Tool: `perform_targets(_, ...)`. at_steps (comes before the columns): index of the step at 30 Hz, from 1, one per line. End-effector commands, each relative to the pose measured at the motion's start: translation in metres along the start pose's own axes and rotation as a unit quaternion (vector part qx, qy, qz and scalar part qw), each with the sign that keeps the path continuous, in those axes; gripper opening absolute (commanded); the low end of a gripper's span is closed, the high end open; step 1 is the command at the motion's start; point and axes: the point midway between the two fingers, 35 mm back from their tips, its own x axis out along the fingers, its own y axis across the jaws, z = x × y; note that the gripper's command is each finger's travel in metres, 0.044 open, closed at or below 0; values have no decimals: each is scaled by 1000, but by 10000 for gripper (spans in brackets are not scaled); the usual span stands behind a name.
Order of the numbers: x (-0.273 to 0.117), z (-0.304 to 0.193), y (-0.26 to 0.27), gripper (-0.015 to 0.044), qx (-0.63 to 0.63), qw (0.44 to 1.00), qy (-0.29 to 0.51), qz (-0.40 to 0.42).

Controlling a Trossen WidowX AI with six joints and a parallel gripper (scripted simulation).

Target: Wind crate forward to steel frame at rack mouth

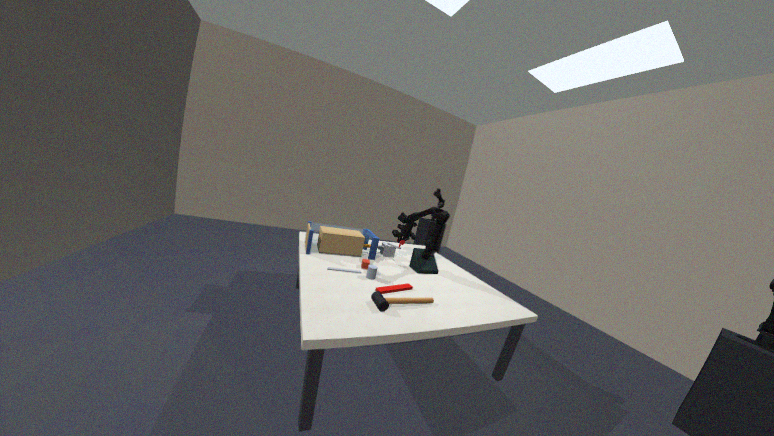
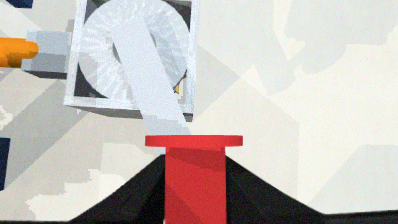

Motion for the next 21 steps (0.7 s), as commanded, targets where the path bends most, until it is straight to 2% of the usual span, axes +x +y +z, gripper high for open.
perform_targets(1, 4, 6, -14, 0, 7, 1000, -8, -19)
perform_targets(21, 11, 23, -34, 0, 7, 1000, -9, -19)
